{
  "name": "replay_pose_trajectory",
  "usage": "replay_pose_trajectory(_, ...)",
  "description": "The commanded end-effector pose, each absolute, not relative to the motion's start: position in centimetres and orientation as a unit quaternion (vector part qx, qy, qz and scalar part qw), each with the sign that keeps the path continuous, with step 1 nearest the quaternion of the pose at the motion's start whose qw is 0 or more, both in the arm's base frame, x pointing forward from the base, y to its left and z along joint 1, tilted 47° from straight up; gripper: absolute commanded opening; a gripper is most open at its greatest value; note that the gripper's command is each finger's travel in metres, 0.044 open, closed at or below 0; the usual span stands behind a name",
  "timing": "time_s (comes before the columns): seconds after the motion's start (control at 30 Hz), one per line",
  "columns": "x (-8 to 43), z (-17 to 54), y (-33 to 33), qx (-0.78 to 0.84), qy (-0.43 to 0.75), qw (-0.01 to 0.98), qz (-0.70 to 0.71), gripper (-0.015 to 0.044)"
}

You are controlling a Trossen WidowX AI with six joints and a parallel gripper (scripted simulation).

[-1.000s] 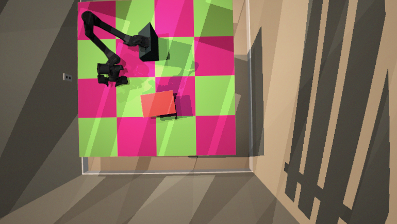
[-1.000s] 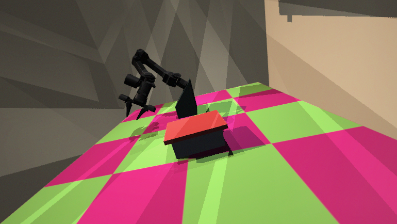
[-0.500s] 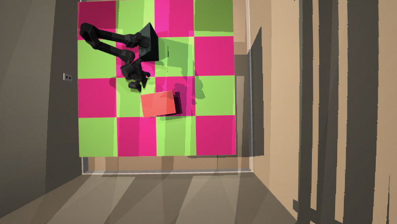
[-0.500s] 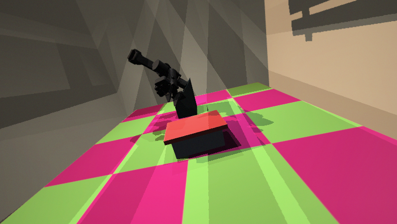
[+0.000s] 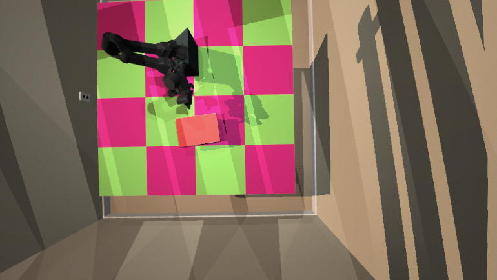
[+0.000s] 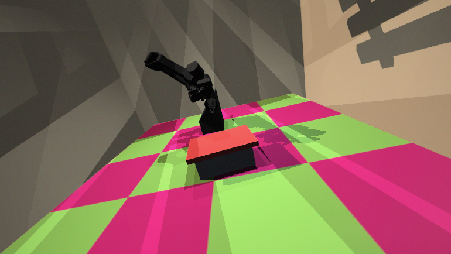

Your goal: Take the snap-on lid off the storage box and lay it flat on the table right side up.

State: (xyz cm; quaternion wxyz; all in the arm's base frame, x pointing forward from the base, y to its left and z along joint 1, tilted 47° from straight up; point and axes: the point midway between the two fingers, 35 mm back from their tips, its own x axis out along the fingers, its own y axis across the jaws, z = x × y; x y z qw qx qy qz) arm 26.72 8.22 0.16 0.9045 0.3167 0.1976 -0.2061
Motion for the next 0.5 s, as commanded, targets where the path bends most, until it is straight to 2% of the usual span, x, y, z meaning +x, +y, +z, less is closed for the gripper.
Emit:
replay_pose_trajectory(0.0,26.7,-0.3,8.0,0.310,0.200,0.906,-0.206,0.0235)
replay_pose_trajectory(0.27,27.4,-3.7,4.4,0.309,0.200,0.907,-0.206,0.0235)
replay_pose_trajectory(0.47,27.5,-3.9,4.0,0.309,0.199,0.907,-0.206,0.0235)
